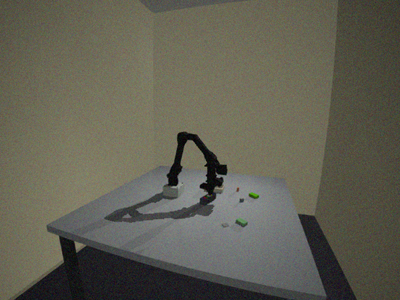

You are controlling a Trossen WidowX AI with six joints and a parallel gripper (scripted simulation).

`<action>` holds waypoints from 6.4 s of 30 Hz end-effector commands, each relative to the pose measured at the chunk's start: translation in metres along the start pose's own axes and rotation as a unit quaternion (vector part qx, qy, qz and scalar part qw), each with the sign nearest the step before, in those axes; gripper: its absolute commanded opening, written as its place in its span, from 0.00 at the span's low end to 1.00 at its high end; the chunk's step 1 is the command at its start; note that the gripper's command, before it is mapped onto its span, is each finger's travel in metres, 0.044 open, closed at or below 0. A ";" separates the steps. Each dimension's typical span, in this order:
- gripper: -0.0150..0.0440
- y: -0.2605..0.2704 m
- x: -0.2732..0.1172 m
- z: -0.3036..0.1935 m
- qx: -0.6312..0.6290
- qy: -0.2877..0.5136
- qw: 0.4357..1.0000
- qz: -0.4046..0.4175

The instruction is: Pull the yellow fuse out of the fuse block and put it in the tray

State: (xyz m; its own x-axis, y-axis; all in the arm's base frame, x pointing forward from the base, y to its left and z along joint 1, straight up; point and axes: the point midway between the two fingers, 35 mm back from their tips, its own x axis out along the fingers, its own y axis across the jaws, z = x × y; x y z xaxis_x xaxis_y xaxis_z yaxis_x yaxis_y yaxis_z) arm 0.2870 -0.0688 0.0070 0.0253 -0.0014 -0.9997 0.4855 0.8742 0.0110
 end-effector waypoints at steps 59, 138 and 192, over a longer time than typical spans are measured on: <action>0.38 -0.001 0.001 0.000 -0.002 0.000 1.000 -0.003; 0.25 0.000 -0.031 0.001 -0.001 0.000 1.000 -0.002; 0.25 0.085 -0.061 -0.018 -0.002 0.001 1.000 0.001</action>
State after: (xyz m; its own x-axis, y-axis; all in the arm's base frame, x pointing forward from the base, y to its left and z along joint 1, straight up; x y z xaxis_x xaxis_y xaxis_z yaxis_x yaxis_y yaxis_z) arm 0.3088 0.0018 0.0706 0.0339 0.0033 -0.9994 0.4795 0.8773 0.0192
